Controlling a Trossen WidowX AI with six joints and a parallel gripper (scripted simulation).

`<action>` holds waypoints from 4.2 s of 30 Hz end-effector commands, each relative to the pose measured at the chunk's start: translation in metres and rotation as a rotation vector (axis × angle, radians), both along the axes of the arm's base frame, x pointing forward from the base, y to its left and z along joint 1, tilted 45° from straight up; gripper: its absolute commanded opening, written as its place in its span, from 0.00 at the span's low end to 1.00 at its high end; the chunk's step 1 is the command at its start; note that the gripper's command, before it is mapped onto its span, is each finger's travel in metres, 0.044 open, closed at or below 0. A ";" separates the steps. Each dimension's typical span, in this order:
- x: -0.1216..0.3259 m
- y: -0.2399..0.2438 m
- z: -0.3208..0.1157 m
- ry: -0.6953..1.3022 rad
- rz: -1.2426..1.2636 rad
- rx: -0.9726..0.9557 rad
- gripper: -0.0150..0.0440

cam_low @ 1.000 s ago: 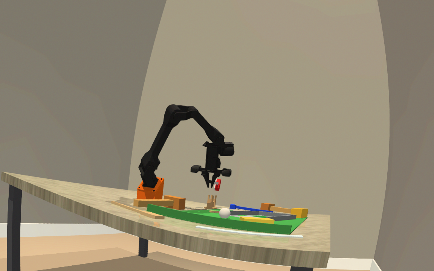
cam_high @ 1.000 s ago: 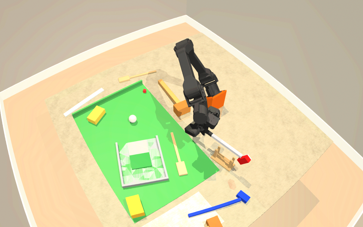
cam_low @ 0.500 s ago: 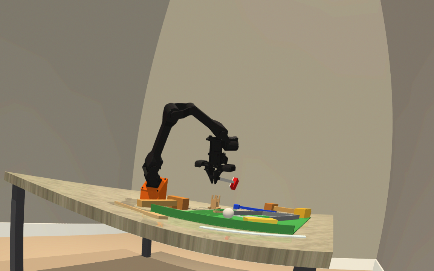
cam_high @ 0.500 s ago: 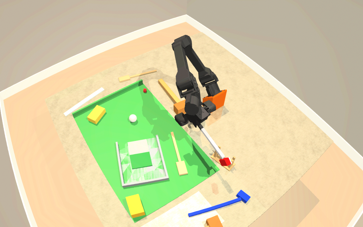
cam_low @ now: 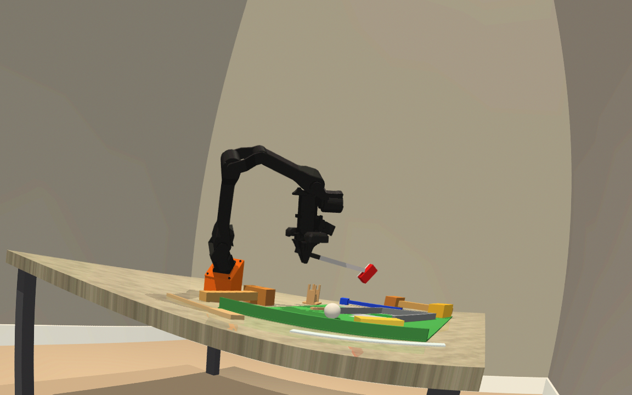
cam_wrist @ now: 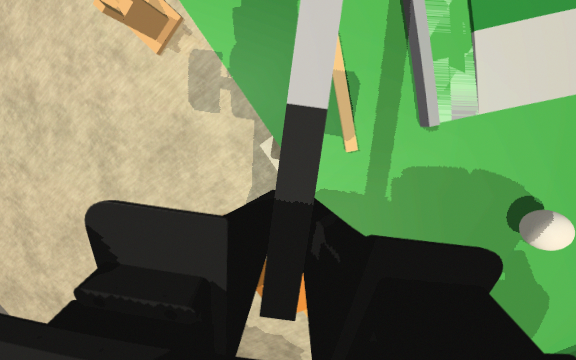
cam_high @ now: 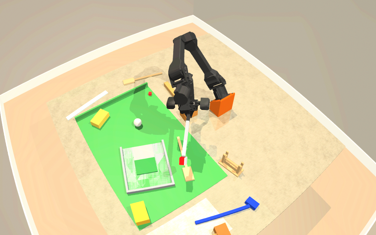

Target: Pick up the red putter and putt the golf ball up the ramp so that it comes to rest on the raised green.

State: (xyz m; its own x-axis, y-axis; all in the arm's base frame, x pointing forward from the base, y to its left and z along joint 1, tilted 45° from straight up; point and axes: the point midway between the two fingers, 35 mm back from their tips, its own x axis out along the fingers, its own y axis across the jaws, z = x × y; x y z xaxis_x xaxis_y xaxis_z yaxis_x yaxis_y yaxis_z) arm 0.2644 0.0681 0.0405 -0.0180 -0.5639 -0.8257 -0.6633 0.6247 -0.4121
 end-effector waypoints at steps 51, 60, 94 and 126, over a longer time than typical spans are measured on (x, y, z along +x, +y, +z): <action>-0.055 -0.144 0.088 -0.748 -0.936 -0.186 0.25; -0.055 -0.154 0.078 -0.748 -0.936 -0.186 0.25; -0.070 -0.183 0.087 -0.750 -0.935 -0.189 0.25; -0.005 -0.076 0.018 -0.748 -0.938 -0.179 0.25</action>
State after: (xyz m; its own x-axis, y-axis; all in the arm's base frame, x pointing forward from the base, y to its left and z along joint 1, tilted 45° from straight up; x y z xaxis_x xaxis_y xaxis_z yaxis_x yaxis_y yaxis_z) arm 0.2561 -0.0202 0.0487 -0.0410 -0.6957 -0.7172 0.4525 0.6270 -0.6341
